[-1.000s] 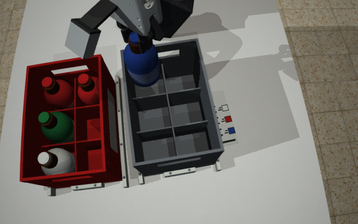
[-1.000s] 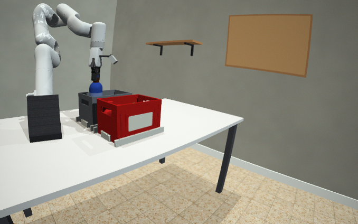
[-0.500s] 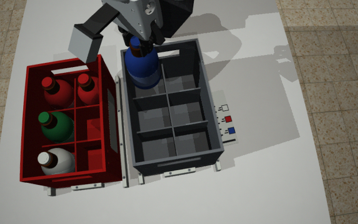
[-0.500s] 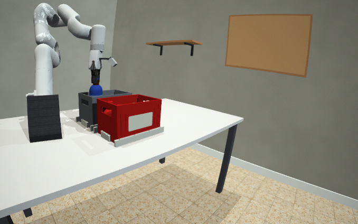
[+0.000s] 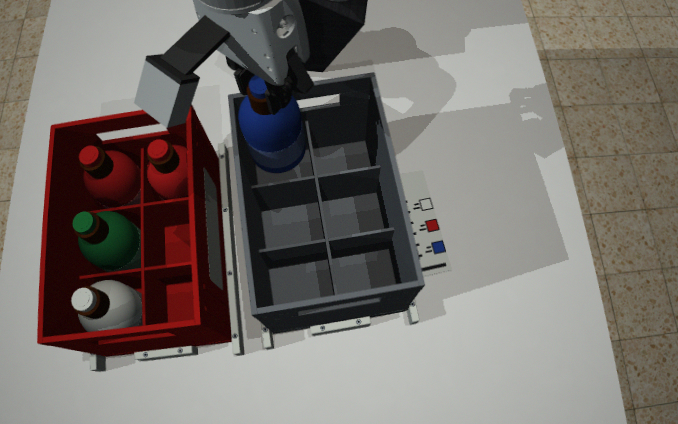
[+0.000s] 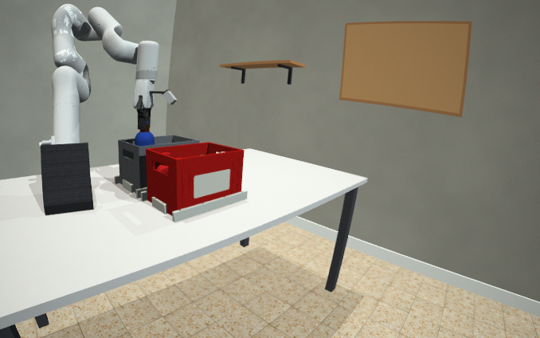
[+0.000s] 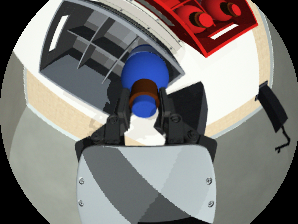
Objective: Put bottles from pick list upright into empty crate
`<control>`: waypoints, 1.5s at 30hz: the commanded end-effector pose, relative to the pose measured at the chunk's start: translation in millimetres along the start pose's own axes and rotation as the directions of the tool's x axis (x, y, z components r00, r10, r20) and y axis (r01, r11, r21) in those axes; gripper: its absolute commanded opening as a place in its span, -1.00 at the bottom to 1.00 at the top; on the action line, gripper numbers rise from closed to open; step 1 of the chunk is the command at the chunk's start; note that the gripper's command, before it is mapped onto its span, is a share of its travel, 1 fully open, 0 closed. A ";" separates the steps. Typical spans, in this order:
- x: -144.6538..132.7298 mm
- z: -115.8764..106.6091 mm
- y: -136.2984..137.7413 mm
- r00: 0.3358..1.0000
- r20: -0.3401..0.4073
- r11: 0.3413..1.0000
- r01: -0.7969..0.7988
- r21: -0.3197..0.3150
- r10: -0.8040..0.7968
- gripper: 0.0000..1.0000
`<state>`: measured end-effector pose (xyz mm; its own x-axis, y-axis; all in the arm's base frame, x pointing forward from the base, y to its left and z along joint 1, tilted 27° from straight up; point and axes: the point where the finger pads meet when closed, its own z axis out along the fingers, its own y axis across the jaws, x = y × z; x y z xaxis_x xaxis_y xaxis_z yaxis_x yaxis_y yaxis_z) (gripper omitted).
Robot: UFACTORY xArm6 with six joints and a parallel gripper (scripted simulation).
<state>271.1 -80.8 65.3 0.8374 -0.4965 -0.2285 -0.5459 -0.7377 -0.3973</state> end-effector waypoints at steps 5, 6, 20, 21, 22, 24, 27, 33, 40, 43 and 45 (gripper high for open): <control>1.6 6.3 -0.3 1.000 -0.004 1.000 0.001 0.000 -0.001 -1.00; 1.6 6.3 -0.3 1.000 -0.004 1.000 0.001 0.000 -0.001 -1.00; 1.6 19.4 -0.3 1.000 -0.004 1.000 0.001 0.000 -0.001 -1.00; 1.6 20.4 -0.3 1.000 -0.004 1.000 0.001 0.000 -0.001 -1.00; 1.6 21.4 -0.3 1.000 -0.004 1.000 0.001 0.000 -0.001 -1.00; 1.6 21.4 -0.3 1.000 -0.004 1.000 0.001 0.000 -0.001 -1.00; 1.7 24.4 -0.3 1.000 -0.004 1.000 0.001 0.000 -0.001 -1.00; 1.6 30.4 -0.3 1.000 -0.004 1.000 0.001 0.000 -0.001 -1.00; 1.6 36.4 -0.3 1.000 -0.004 1.000 0.001 0.000 -0.001 -1.00; 1.7 38.4 -0.3 1.000 -0.004 1.000 0.001 0.000 -0.001 -1.00; 1.7 40.4 -0.4 1.000 -0.004 1.000 0.001 0.000 -0.001 -1.00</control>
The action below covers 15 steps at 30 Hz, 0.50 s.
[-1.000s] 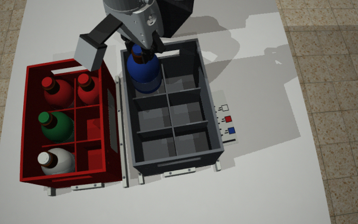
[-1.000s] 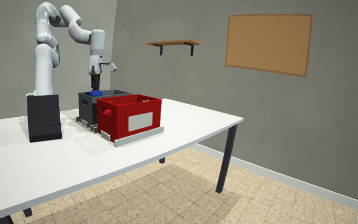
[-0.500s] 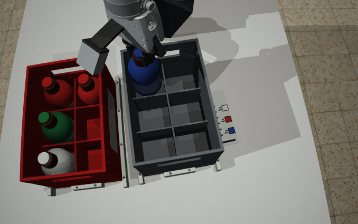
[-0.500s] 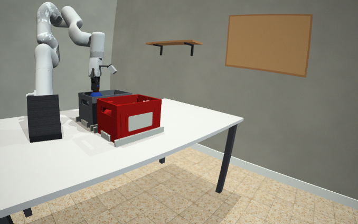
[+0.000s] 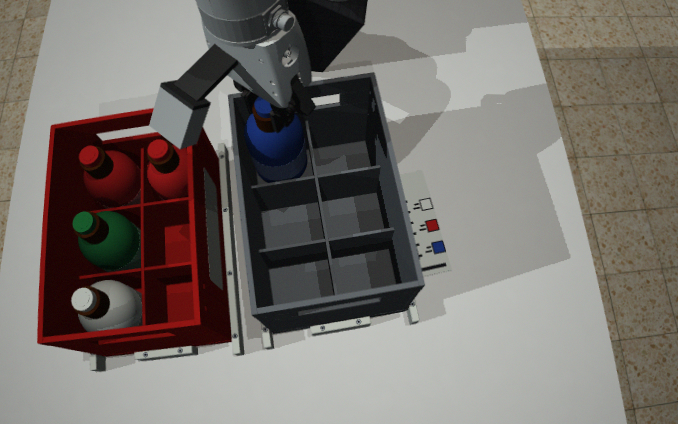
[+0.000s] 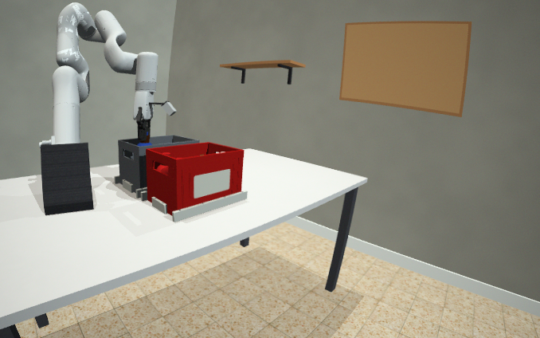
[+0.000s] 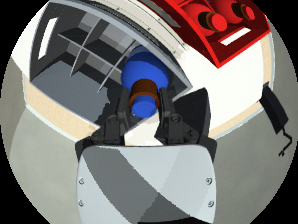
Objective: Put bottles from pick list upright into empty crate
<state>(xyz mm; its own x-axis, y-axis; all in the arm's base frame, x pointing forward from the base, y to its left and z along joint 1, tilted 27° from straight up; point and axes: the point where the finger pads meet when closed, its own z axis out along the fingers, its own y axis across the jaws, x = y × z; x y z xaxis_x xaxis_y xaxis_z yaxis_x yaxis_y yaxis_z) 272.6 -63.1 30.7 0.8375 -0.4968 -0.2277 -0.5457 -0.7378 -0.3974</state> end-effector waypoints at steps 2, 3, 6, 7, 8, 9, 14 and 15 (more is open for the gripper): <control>1.3 3.5 -0.3 1.000 -0.003 1.000 0.001 0.000 -0.001 -1.00; 1.2 4.5 -0.3 1.000 -0.003 1.000 0.001 0.000 -0.001 -1.00; 1.2 7.5 -0.3 1.000 -0.003 1.000 0.001 0.000 -0.001 -1.00; 1.2 8.5 -0.3 1.000 -0.003 1.000 0.001 0.000 -0.001 -1.00; 1.3 9.5 -0.3 1.000 -0.003 1.000 0.001 0.000 -0.001 -1.00; 1.3 10.5 -0.3 1.000 -0.003 1.000 0.001 0.000 -0.001 -1.00; 1.3 13.6 -0.3 1.000 -0.003 1.000 0.001 0.000 -0.001 -1.00; 1.3 14.6 -0.3 1.000 -0.003 1.000 0.001 0.000 -0.001 -1.00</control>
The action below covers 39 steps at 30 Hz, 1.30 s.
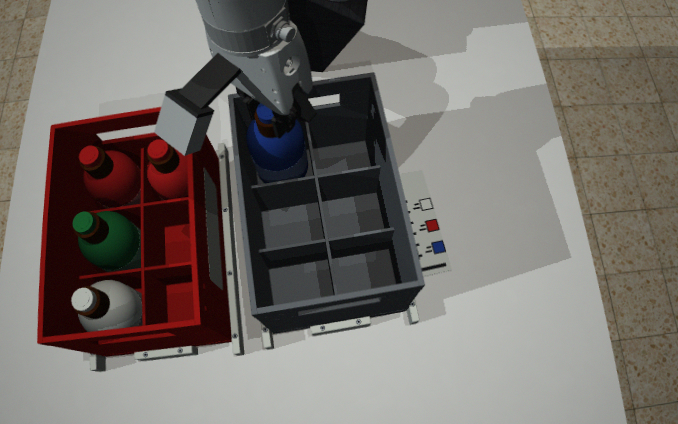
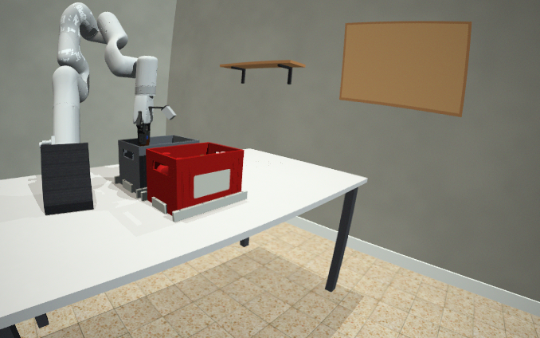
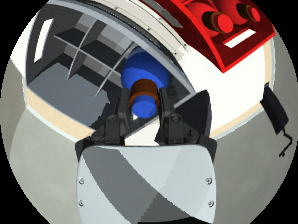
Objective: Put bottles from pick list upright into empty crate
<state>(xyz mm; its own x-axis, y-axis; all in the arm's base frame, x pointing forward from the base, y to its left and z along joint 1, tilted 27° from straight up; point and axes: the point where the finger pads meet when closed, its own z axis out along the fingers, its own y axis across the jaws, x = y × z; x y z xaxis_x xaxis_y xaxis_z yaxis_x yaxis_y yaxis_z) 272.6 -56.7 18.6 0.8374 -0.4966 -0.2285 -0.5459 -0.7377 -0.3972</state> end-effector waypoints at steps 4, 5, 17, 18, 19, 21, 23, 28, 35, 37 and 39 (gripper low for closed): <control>1.6 4.9 -0.4 1.000 -0.004 1.000 0.001 0.000 -0.001 -1.00; 1.5 5.9 -0.4 1.000 -0.004 1.000 0.001 0.000 -0.001 -1.00; 1.6 6.9 -0.4 1.000 -0.004 1.000 0.001 0.000 -0.001 -1.00; 1.6 6.9 -0.4 1.000 -0.004 1.000 0.001 0.000 -0.001 -1.00; 1.6 6.9 -0.4 1.000 -0.004 1.000 0.001 0.000 -0.001 -1.00; 1.6 6.9 -0.4 1.000 -0.004 1.000 0.001 0.000 -0.001 -1.00; 1.6 6.9 -0.4 1.000 -0.004 1.000 0.001 0.000 -0.001 -1.00; 1.6 6.9 -0.4 1.000 -0.004 1.000 0.001 0.000 -0.001 -1.00; 1.6 6.9 -0.3 1.000 -0.004 1.000 0.001 0.000 -0.001 -1.00; 1.6 6.9 -0.3 1.000 -0.004 1.000 0.001 0.000 -0.001 -1.00; 1.6 6.9 -0.3 1.000 -0.004 1.000 0.001 0.000 -0.001 -1.00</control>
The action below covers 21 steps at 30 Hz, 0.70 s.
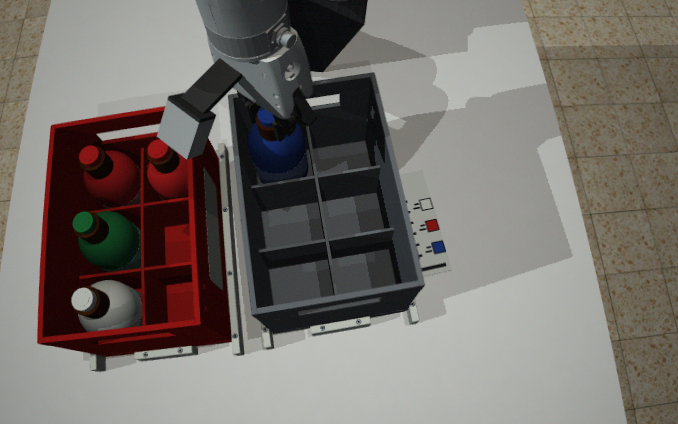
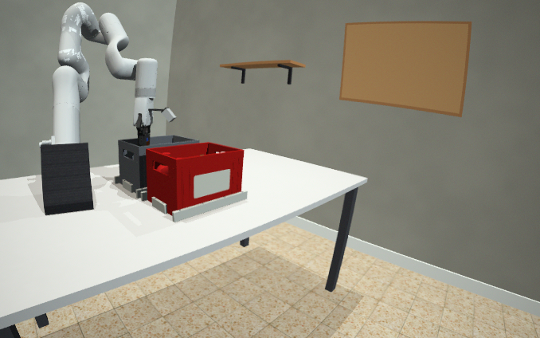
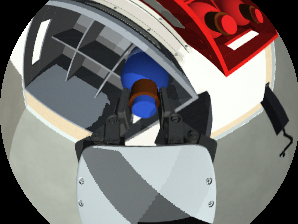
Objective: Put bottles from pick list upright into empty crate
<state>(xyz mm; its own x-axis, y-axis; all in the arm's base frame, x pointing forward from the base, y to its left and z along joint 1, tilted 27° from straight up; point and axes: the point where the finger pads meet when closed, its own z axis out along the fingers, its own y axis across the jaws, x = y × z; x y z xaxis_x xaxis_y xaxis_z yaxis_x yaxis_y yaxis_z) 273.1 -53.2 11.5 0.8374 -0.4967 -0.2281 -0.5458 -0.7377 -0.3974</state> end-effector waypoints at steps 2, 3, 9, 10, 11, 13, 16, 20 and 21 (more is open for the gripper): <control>1.4 -1.0 -0.3 1.000 -0.004 1.000 0.001 0.000 -0.001 -1.00; 1.4 -1.0 -0.3 1.000 -0.004 1.000 0.001 0.000 -0.001 -1.00; 1.4 -1.0 -0.3 1.000 -0.004 1.000 0.001 0.000 -0.001 -1.00; 1.4 -1.0 -0.3 1.000 -0.004 1.000 0.001 0.000 -0.001 -1.00; 1.3 -0.6 -0.3 1.000 -0.004 1.000 0.001 0.000 -0.001 -1.00; 1.3 0.5 -0.3 1.000 -0.004 1.000 0.001 0.000 -0.001 -1.00; 1.3 2.0 -0.3 1.000 -0.004 1.000 0.001 0.000 -0.001 -1.00; 1.3 4.0 -0.3 1.000 -0.004 1.000 0.001 0.000 -0.001 -1.00; 1.3 4.5 -0.3 1.000 -0.004 1.000 0.001 0.000 -0.001 -1.00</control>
<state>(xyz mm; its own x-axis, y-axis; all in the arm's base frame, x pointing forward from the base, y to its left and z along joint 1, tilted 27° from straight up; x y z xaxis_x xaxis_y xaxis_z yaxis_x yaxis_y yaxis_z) 273.0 -51.2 7.7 0.8374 -0.4966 -0.2284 -0.5458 -0.7377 -0.3973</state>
